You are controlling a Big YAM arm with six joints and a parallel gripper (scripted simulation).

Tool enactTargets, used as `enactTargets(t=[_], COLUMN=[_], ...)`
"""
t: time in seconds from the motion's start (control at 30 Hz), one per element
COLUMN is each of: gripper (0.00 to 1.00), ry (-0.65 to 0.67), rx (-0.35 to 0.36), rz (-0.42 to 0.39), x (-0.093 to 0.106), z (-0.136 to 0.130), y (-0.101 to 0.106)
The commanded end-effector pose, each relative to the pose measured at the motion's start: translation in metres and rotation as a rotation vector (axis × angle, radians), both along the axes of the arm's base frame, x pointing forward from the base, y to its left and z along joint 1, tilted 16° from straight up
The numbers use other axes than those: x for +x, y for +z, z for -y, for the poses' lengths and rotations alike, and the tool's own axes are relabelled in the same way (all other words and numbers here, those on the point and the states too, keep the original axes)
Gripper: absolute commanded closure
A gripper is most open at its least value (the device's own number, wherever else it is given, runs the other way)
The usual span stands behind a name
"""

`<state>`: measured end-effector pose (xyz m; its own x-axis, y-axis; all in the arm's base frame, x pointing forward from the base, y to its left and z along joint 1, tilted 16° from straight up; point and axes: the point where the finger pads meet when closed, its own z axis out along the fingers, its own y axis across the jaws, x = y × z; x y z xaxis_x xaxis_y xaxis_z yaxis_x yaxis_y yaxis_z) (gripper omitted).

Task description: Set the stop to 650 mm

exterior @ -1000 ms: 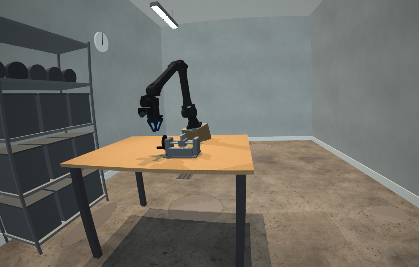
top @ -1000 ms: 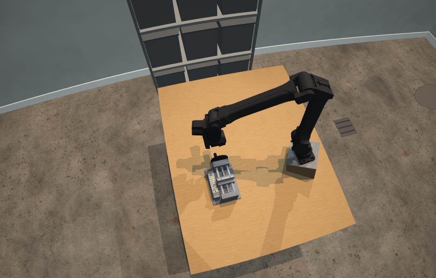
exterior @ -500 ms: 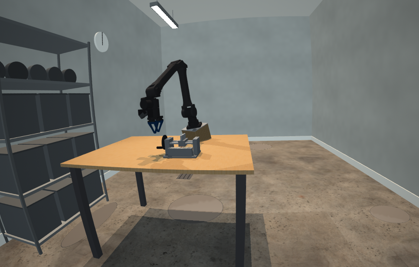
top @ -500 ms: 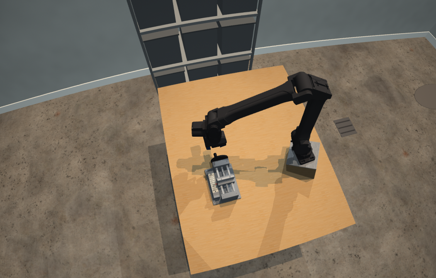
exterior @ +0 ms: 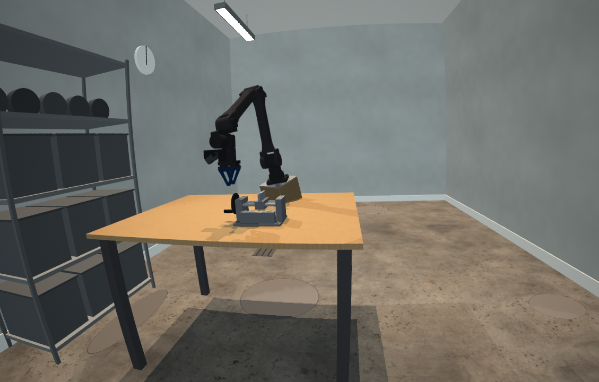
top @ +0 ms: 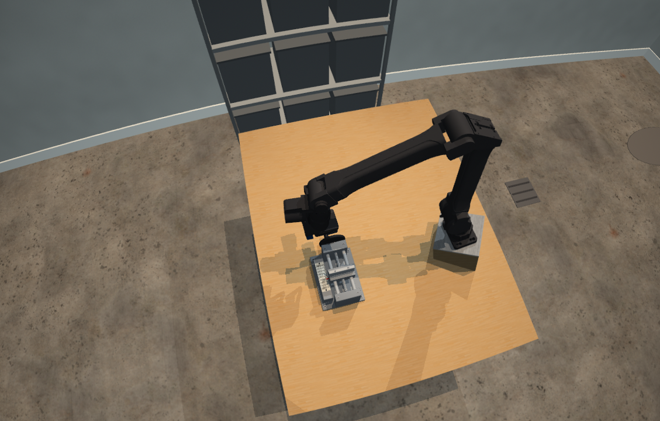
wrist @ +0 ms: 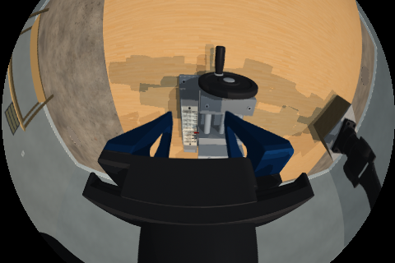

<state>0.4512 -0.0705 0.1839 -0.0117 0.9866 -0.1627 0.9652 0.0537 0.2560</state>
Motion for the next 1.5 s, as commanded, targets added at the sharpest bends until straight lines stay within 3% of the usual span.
enactTargets(t=[0.0,0.13,0.17,0.2,0.33,1.47], gripper=[0.47,0.47,0.47,0.47,0.47,0.47], ry=[-0.027,-0.026,-0.027,-0.051,-0.051,-0.048], rx=[0.009,0.011,0.010,0.011,0.012,0.011], rz=[0.017,0.017,-0.037,-0.037,0.006,0.004], x=[0.027,0.037,0.019,0.019,0.031,0.030], z=[-0.025,-0.045,-0.046,-0.034,-0.034,-0.034], y=[0.010,0.010,-0.014,-0.014,0.004,0.003])
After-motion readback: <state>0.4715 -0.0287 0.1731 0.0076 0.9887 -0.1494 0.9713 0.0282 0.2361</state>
